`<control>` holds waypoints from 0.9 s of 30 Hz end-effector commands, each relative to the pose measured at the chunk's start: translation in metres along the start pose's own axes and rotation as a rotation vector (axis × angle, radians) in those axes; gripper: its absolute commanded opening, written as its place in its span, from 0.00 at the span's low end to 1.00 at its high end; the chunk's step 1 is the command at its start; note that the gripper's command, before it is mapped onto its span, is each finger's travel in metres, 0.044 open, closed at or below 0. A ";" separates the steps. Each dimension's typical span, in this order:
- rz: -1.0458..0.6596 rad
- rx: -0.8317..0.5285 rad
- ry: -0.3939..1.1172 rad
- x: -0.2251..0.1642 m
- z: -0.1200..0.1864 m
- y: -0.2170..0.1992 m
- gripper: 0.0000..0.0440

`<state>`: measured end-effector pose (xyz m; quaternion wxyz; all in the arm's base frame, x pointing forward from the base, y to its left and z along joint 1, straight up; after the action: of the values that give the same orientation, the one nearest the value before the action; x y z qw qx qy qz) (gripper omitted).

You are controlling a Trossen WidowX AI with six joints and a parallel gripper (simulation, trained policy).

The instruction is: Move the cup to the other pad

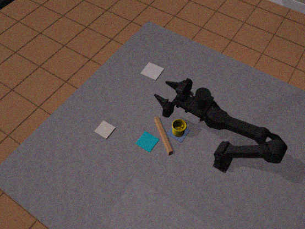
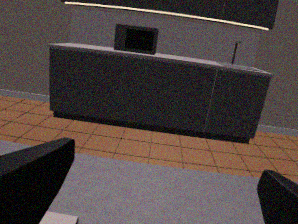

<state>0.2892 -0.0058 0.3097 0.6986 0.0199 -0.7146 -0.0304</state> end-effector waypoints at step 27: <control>-0.175 0.104 0.343 -0.029 0.012 0.048 0.18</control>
<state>0.2784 0.0398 0.2847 0.7935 0.1145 -0.5961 -0.0441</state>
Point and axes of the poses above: the point midway between the two fingers, 35 mm back from their tips, its own z axis back along the fingers, its own y axis across the jaws, x = y × z, the point moved 3 cm from there along z, back along the fingers, and after that the axes turned 3 degrees about -z, right-handed, at the moved point
